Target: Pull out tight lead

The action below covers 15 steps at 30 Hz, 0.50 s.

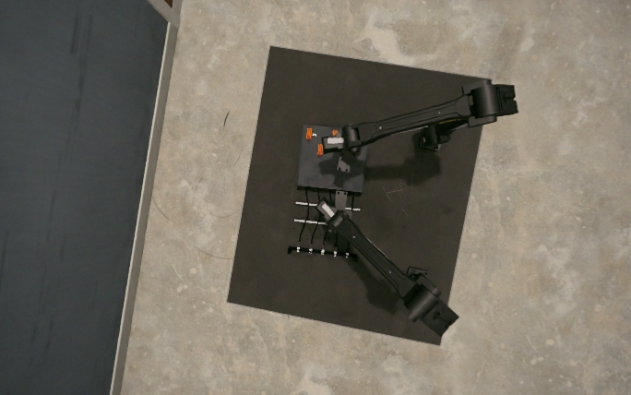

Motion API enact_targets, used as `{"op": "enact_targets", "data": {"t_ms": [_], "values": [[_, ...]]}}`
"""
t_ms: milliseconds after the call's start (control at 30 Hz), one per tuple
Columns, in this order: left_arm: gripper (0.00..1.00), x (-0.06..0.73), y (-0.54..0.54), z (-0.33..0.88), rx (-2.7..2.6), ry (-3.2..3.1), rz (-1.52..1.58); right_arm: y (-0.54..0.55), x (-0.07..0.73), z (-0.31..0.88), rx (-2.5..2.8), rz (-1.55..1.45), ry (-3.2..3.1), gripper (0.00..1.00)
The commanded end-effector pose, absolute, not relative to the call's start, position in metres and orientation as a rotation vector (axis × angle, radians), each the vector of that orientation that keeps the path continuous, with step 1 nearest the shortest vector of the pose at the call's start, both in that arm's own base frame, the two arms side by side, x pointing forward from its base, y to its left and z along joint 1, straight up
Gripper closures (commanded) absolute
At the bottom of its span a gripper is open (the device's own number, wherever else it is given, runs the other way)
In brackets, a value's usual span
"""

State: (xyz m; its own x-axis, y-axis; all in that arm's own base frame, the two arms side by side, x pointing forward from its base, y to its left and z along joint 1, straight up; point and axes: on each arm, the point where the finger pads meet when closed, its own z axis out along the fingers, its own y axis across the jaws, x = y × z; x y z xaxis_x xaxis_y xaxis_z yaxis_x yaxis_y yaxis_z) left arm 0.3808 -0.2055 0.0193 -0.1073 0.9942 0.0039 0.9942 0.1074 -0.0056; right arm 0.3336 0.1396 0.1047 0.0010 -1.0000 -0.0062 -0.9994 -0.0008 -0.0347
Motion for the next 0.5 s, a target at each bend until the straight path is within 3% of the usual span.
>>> {"op": "enact_targets", "data": {"t_ms": [0,467], "values": [[1.00,0.3847,-0.2081,0.0236,-2.108,-2.342,-0.004,0.1567,0.3425,0.1209,-2.342,-0.020,2.043,0.65],[1.00,0.3847,-0.2081,0.0236,-2.108,-2.342,-0.004,0.1529,0.3433,0.1235,-2.334,-0.012,2.072,0.65]]}}
